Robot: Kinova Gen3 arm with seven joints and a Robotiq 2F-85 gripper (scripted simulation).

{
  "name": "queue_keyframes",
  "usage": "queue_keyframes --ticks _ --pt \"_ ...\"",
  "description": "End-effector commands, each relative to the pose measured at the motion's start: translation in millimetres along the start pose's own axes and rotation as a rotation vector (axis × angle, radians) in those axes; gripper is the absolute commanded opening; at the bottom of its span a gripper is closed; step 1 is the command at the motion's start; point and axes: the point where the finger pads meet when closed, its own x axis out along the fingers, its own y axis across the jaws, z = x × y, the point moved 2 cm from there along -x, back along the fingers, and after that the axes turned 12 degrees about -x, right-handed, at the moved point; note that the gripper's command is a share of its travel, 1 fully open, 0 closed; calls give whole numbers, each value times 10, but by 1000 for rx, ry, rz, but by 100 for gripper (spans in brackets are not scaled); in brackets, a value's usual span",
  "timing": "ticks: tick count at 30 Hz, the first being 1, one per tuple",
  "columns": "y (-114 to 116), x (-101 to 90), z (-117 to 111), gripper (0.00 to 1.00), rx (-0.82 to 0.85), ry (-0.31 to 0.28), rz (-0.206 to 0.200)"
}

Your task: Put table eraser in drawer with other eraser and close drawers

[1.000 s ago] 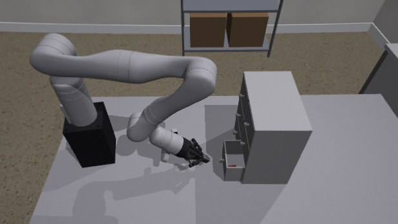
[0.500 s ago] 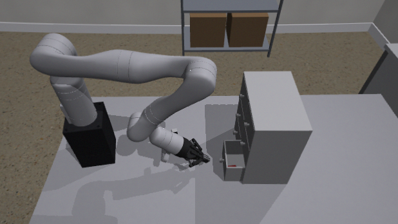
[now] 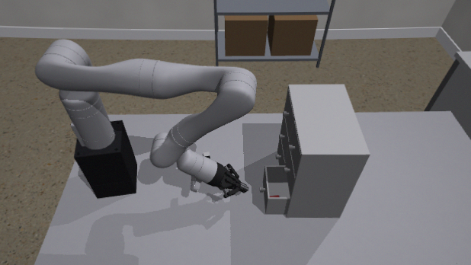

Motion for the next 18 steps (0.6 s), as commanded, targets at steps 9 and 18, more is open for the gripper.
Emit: queue_keyframes --ticks 9,18 --pt "-4 11 18 0 0 -2 0" --pt "-11 48 48 0 0 -2 0"
